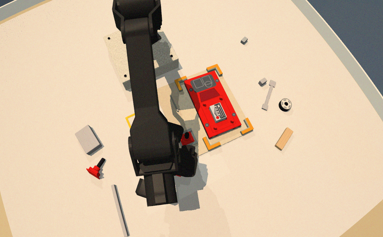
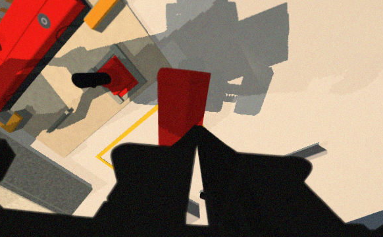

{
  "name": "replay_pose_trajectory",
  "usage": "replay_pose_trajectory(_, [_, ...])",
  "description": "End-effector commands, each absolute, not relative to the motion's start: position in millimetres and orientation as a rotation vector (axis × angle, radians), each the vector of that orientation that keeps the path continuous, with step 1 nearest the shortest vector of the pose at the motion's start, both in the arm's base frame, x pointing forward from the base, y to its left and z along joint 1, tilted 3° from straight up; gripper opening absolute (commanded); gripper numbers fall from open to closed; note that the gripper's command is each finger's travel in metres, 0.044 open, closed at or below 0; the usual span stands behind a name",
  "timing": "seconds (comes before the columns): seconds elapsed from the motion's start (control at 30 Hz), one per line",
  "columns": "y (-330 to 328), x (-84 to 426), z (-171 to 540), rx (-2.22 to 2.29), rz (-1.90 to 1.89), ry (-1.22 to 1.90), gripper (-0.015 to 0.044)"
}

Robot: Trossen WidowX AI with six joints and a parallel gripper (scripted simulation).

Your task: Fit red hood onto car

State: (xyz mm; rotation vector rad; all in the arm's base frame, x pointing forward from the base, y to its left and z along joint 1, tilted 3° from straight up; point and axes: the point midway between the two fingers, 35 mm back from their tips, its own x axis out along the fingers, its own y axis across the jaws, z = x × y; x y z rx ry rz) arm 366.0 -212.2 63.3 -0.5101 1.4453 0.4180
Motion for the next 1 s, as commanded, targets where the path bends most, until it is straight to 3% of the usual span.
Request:
replay_pose_trajectory(0.0, [-210.2,363.9,62.6,-0.506,0.416,1.447,0.0])
replay_pose_trajectory(0.57, [-204.8,359.9,63.4,-0.505,0.417,1.447,0.0])
replay_pose_trajectory(0.97, [-203.7,354.8,141.7,-0.506,0.417,1.447,0.0])
